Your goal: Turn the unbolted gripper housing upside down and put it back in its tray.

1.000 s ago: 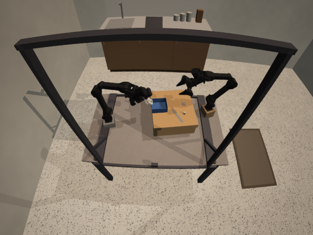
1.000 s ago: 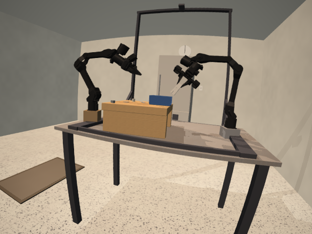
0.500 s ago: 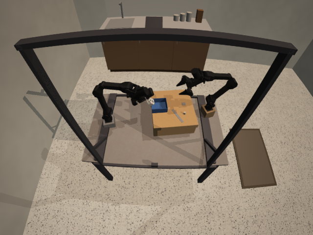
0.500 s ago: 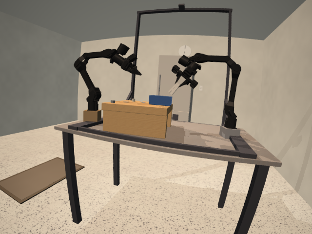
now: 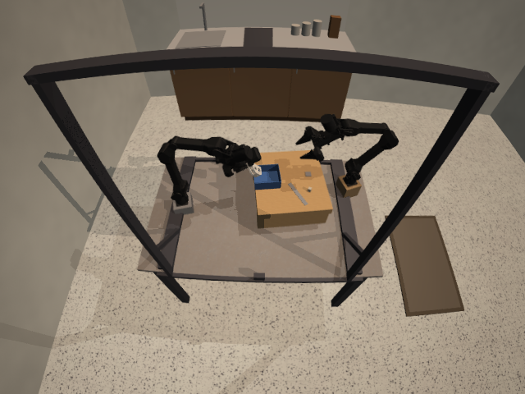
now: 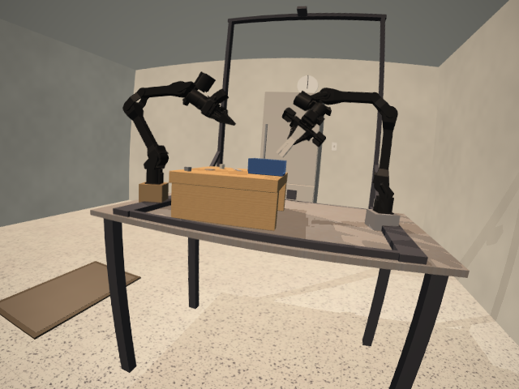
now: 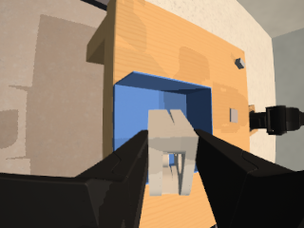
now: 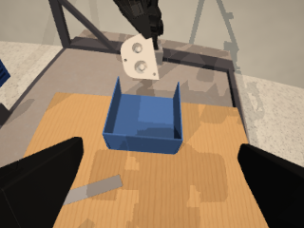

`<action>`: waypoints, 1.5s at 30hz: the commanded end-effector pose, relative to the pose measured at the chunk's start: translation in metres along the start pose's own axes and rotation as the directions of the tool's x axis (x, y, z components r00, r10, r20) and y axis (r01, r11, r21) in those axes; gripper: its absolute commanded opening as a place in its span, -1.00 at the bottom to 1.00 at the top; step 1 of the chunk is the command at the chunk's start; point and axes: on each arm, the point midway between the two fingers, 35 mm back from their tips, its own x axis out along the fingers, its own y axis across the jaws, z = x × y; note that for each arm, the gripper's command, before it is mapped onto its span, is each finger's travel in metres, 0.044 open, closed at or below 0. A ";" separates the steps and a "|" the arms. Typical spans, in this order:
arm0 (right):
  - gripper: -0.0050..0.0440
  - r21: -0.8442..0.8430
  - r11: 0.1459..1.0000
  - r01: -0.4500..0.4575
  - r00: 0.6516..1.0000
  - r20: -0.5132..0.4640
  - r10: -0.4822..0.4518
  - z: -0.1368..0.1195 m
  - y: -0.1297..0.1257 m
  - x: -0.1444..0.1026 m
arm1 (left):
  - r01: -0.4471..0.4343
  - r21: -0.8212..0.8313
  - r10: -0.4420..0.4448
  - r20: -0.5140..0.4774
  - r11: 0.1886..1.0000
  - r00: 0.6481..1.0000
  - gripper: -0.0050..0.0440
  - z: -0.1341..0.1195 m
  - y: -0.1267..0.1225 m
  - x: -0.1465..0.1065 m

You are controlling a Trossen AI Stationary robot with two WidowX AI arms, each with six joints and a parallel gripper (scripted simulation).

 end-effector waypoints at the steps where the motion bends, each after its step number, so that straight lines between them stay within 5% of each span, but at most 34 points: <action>1: 1.00 0.005 1.000 -0.003 1.000 0.019 0.003 0.005 0.000 -0.004 | 0.026 -0.013 -0.026 -0.008 1.000 1.000 -0.31 0.001 -0.012 -0.005; 45: 1.00 0.005 1.000 -0.003 1.000 0.019 0.003 0.005 0.000 -0.004 | 0.029 -0.015 -0.029 -0.008 0.999 1.000 -0.31 -0.010 -0.044 0.010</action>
